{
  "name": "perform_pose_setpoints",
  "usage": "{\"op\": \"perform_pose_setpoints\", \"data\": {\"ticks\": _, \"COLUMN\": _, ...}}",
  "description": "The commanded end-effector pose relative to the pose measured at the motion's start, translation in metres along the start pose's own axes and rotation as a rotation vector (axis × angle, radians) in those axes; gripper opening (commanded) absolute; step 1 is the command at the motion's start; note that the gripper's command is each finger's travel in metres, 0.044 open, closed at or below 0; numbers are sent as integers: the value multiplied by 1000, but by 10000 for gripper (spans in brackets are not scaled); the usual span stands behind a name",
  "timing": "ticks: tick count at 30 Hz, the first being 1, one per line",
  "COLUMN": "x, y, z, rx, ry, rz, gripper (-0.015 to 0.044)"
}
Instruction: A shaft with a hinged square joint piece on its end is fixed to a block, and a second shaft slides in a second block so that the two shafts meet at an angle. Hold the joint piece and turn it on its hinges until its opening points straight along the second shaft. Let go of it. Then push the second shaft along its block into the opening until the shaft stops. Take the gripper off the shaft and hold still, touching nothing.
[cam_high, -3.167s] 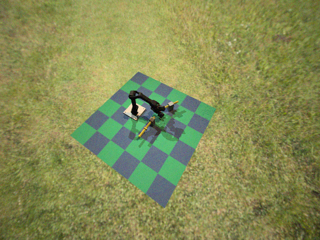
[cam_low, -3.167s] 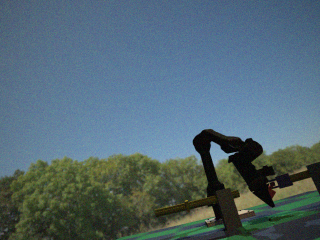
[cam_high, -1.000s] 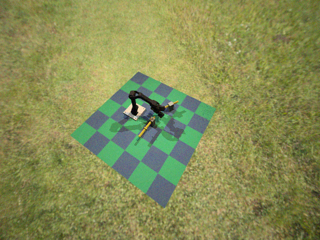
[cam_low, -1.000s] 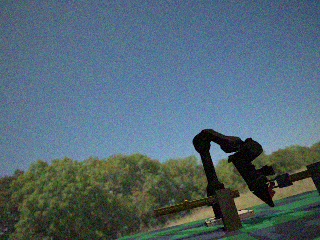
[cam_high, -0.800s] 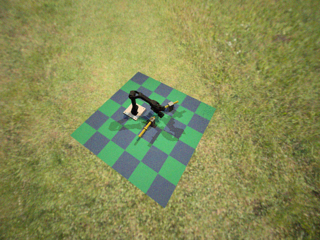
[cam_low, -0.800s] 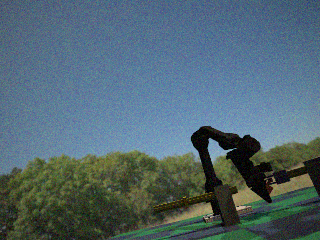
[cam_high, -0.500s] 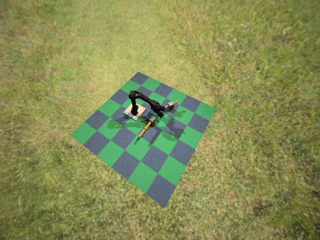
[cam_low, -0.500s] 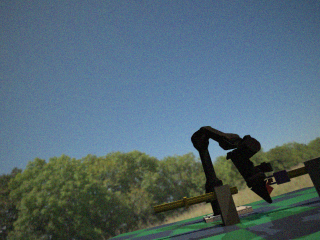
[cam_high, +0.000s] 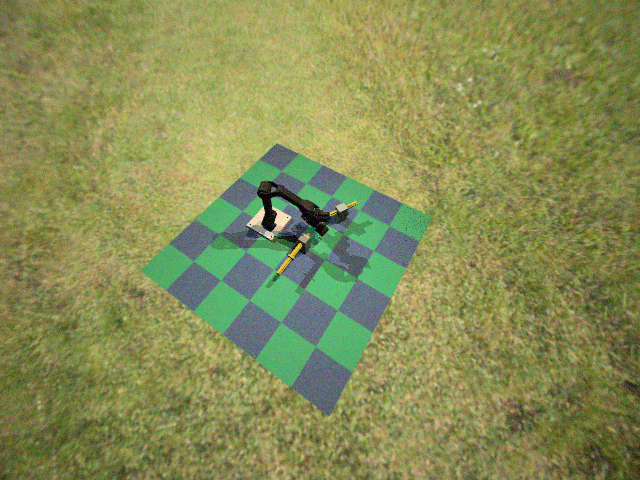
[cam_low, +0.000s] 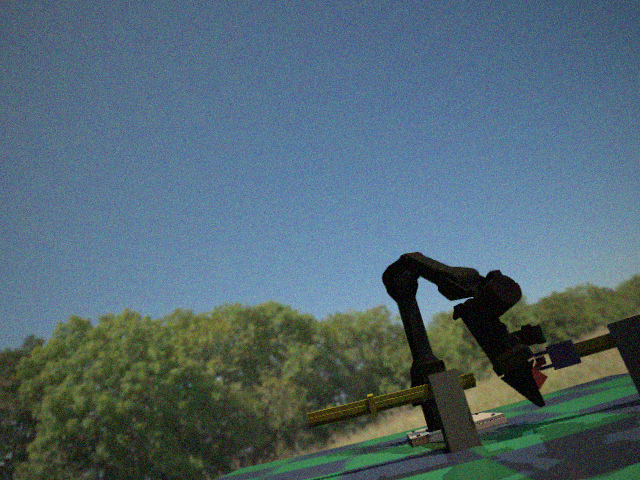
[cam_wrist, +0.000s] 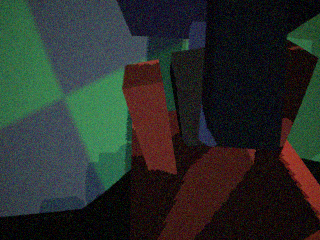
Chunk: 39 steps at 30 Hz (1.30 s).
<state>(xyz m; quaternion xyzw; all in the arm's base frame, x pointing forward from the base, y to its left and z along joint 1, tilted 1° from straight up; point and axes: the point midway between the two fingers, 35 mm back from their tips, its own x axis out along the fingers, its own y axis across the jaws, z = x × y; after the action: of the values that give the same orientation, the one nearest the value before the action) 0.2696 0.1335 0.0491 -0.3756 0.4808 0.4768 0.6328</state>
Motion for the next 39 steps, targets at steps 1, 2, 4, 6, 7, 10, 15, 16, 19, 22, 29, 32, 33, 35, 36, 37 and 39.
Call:
{"op": "perform_pose_setpoints", "data": {"ticks": 1, "x": 0, "y": 0, "z": 0, "rx": 4, "ry": 2, "rz": 0, "gripper": 182}}
{"op": "perform_pose_setpoints", "data": {"ticks": 2, "x": 0, "y": 0, "z": 0, "rx": 0, "ry": 0, "rz": 0, "gripper": 156}}
{"op": "perform_pose_setpoints", "data": {"ticks": 4, "x": 0, "y": 0, "z": 0, "rx": 0, "ry": 0, "rz": 0, "gripper": 147}}
{"op": "perform_pose_setpoints", "data": {"ticks": 6, "x": 0, "y": 0, "z": 0, "rx": 0, "ry": 0, "rz": 0, "gripper": 147}}
{"op": "perform_pose_setpoints", "data": {"ticks": 7, "x": 0, "y": 0, "z": 0, "rx": 0, "ry": 0, "rz": 0, "gripper": 147}}
{"op": "perform_pose_setpoints", "data": {"ticks": 10, "x": 0, "y": 0, "z": 0, "rx": 0, "ry": 0, "rz": 0, "gripper": 94}}
{"op": "perform_pose_setpoints", "data": {"ticks": 15, "x": 0, "y": 0, "z": 0, "rx": 0, "ry": 0, "rz": 0, "gripper": 0}}
{"op": "perform_pose_setpoints", "data": {"ticks": 16, "x": 0, "y": 0, "z": 0, "rx": 0, "ry": 0, "rz": 0, "gripper": 0}}
{"op": "perform_pose_setpoints", "data": {"ticks": 19, "x": 0, "y": 0, "z": 0, "rx": -1, "ry": 3, "rz": 0, "gripper": 0}}
{"op": "perform_pose_setpoints", "data": {"ticks": 22, "x": -1, "y": 0, "z": -1, "rx": -10, "ry": 30, "rz": 2, "gripper": 0}}
{"op": "perform_pose_setpoints", "data": {"ticks": 29, "x": -7, "y": -2, "z": -3, "rx": -46, "ry": 146, "rz": 10, "gripper": 0}}
{"op": "perform_pose_setpoints", "data": {"ticks": 32, "x": -9, "y": -3, "z": -3, "rx": -61, "ry": 193, "rz": 12, "gripper": 0}}
{"op": "perform_pose_setpoints", "data": {"ticks": 33, "x": -10, "y": -3, "z": -4, "rx": -66, "ry": 209, "rz": 12, "gripper": 0}}
{"op": "perform_pose_setpoints", "data": {"ticks": 35, "x": -12, "y": -3, "z": -4, "rx": -76, "ry": 241, "rz": 13, "gripper": 0}}
{"op": "perform_pose_setpoints", "data": {"ticks": 36, "x": -12, "y": -3, "z": -4, "rx": -81, "ry": 256, "rz": 13, "gripper": 0}}
{"op": "perform_pose_setpoints", "data": {"ticks": 37, "x": -13, "y": -4, "z": -4, "rx": -86, "ry": 272, "rz": 13, "gripper": 0}}
{"op": "perform_pose_setpoints", "data": {"ticks": 39, "x": -15, "y": -4, "z": -5, "rx": -97, "ry": 303, "rz": 13, "gripper": 0}}
